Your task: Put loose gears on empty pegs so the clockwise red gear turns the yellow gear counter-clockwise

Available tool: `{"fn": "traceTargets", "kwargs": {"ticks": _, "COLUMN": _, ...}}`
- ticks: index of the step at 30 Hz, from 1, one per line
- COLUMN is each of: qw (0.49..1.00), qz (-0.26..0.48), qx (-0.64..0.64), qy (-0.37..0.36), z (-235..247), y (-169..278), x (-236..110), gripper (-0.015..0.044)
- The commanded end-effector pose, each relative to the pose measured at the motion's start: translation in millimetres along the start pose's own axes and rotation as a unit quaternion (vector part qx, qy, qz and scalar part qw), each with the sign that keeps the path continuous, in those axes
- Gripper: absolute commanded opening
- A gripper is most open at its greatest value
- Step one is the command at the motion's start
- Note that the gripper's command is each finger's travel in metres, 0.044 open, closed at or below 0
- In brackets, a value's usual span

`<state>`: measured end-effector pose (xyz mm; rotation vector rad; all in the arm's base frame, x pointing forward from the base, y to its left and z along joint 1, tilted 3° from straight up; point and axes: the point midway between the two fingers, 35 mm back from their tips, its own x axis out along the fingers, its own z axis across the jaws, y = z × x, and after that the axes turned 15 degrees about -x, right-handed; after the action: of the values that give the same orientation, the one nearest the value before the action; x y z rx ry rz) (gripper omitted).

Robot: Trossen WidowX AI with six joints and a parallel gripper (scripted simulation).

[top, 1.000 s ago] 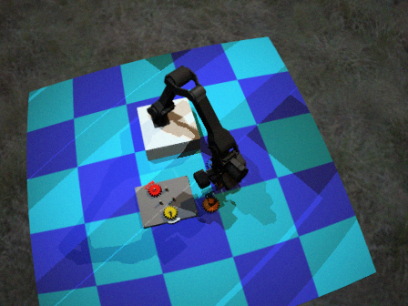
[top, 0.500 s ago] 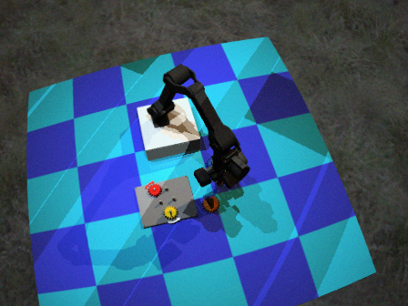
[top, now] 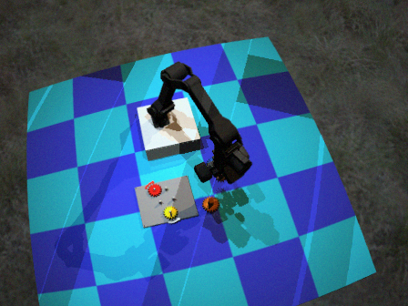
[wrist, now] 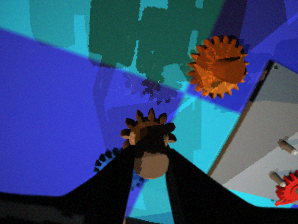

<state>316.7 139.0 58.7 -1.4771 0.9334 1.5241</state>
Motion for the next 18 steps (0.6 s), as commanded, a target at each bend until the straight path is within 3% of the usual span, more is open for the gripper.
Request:
{"fn": "traceTargets", "kwargs": {"ticks": 1, "qw": 1.0, "qz": -0.005, "qx": -0.002, "qy": -0.001, "z": 0, "y": -1, "x": -15, "gripper": 0.0}}
{"fn": "traceTargets", "kwargs": {"ticks": 18, "qw": 1.0, "qz": -0.005, "qx": -0.002, "qy": 0.0, "z": 0, "y": 4, "x": -64, "gripper": 0.0}}
